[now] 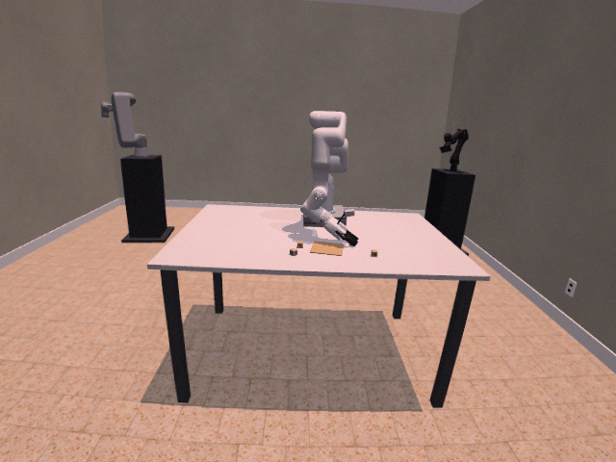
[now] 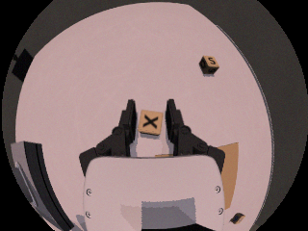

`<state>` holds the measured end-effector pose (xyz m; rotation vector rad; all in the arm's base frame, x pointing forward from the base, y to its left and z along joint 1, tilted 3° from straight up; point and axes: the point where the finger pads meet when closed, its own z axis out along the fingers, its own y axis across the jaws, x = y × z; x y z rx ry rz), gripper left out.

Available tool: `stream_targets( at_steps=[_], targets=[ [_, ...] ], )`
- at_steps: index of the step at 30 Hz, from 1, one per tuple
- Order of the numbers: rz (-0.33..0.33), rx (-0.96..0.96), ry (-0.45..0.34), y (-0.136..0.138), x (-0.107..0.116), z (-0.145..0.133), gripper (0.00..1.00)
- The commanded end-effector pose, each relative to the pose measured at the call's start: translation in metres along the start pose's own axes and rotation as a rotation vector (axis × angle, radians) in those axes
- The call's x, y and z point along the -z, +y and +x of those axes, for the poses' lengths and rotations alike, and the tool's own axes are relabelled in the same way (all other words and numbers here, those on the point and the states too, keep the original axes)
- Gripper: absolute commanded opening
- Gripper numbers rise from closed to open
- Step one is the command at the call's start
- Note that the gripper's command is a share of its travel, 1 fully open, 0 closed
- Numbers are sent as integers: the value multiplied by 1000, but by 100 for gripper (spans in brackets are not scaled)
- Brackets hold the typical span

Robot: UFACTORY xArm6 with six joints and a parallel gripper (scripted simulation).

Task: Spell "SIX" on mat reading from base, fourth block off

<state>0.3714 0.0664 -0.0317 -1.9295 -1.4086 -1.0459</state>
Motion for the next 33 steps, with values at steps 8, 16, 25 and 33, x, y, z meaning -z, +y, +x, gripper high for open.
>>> stream_targets(
  at_steps=[8,16,25,33],
  targets=[
    [-1,2,0,1,4,7,42],
    [-1,2,0,1,18,28,42],
    [-1,2,0,1,27,43,42],
    [17,-5,-11,-2,26,43,42]
  ],
)
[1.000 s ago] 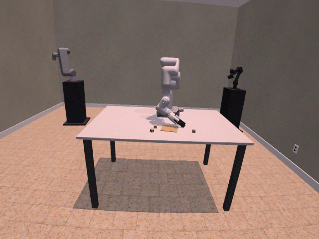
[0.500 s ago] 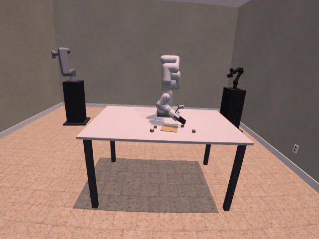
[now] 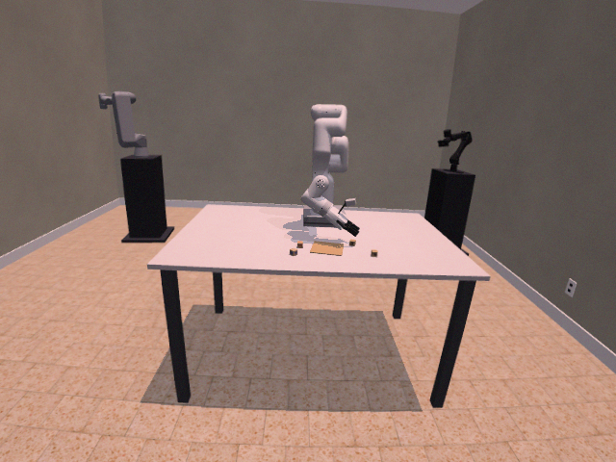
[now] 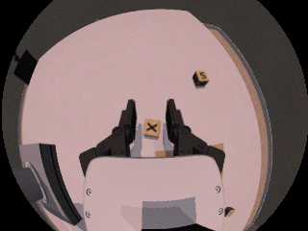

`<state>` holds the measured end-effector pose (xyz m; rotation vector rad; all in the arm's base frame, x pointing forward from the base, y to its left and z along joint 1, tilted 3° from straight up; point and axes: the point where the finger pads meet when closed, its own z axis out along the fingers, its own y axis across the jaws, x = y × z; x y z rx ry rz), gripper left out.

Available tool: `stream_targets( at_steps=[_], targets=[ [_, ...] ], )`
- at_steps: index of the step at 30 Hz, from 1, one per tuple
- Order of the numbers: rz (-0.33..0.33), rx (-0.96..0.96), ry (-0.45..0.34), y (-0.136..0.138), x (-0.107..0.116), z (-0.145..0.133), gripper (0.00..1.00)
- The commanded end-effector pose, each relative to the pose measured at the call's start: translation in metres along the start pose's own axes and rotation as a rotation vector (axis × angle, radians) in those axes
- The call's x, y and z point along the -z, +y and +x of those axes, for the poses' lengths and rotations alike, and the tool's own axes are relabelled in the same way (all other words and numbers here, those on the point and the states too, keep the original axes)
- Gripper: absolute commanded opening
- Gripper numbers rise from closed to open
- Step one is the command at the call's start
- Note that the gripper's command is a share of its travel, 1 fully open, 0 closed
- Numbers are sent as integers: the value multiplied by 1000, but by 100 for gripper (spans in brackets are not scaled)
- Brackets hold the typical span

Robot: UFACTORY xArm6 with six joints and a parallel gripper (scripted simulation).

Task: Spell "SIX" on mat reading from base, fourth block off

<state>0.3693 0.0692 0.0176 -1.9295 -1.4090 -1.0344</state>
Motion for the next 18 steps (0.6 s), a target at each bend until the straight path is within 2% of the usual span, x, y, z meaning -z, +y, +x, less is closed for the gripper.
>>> stream_targets(
  at_steps=[1,4,8,16,18],
  targets=[
    [10,-2,-6,-1,0,1,42],
    [57,-20,-38,-9,-1,0,42],
    [151,-58,-121,-25,-3,-2,42],
    [258,-102,-275,-42,0,-8,42],
    [258,-102,-275,-42,0,-8,42]
  ],
)
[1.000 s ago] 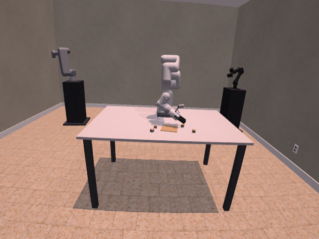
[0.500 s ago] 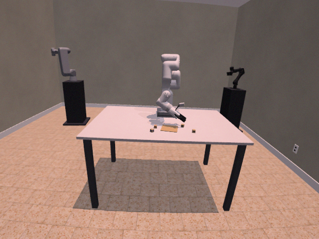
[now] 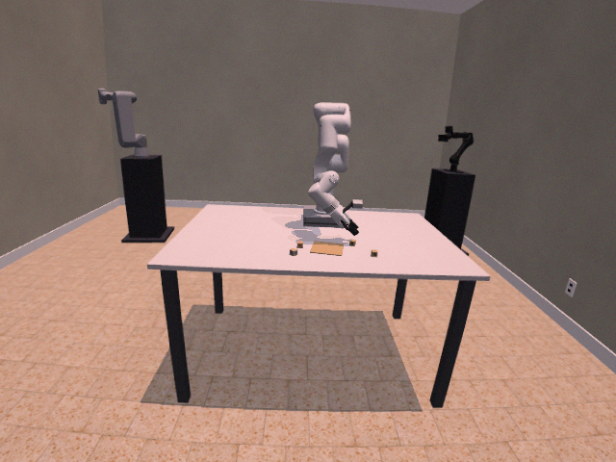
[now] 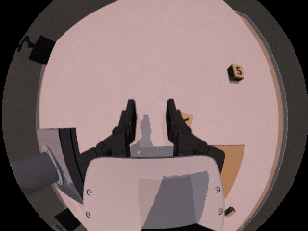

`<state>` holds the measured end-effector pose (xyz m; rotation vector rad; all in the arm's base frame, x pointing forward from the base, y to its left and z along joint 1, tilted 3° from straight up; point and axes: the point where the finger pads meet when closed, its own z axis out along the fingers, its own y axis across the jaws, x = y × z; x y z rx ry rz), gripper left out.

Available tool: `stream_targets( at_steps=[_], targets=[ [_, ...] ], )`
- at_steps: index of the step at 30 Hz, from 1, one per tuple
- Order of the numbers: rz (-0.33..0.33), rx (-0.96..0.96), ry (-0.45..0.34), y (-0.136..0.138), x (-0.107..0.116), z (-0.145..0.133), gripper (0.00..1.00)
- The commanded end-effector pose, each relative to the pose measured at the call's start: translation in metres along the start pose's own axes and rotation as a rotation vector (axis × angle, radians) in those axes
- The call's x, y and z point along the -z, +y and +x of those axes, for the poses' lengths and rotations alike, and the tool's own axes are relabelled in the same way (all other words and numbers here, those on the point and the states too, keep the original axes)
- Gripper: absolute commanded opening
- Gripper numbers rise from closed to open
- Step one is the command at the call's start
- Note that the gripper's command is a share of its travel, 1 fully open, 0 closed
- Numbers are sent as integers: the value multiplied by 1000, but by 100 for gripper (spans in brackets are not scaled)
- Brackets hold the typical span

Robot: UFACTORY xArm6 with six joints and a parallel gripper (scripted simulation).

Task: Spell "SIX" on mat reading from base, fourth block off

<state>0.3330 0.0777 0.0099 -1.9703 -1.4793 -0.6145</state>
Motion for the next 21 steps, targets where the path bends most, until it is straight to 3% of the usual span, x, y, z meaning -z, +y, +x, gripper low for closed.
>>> stream_targets(
  at_steps=[1,11,15,17,21],
  targets=[
    [65,-32,-100,-8,0,-3,42],
    [101,-74,-334,-12,6,-11,42],
    [87,-83,-428,-10,10,-11,42],
    [87,-83,-428,-10,10,-11,42],
    [41,-86,-547,-3,16,-7,42]
  ],
)
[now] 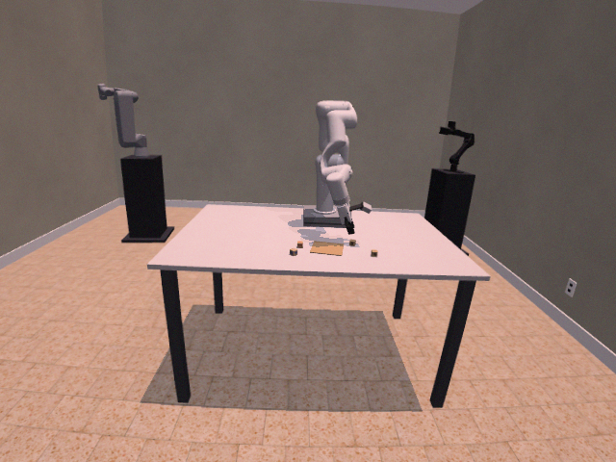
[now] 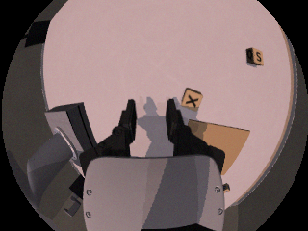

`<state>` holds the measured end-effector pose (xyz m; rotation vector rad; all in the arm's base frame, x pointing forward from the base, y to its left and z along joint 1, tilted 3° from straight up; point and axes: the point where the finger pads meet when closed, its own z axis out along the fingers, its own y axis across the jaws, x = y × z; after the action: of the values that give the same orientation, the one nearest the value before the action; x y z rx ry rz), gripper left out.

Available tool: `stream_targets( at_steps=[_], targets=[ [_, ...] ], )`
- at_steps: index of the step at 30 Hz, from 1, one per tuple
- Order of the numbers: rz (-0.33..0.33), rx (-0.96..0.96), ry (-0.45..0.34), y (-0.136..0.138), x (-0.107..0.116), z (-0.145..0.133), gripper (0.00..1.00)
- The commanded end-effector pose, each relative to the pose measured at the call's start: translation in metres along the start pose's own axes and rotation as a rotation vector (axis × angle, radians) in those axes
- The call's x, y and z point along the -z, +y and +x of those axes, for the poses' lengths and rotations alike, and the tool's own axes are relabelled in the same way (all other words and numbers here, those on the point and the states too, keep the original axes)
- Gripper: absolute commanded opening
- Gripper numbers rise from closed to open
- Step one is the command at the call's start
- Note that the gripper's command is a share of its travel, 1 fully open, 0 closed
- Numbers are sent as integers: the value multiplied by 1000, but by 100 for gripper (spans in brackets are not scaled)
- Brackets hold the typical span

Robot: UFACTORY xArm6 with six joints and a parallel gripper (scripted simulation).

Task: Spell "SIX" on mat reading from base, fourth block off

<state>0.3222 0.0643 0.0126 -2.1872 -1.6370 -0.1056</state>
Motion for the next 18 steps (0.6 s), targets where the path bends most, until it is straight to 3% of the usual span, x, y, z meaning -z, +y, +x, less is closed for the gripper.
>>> stream_targets(
  at_steps=[1,11,13,18],
  targets=[
    [-35,-23,-133,6,8,1,42],
    [-203,-40,-293,24,28,21,42],
    [-203,-40,-293,24,28,21,42],
    [-290,-39,-331,32,37,35,42]
  ],
)
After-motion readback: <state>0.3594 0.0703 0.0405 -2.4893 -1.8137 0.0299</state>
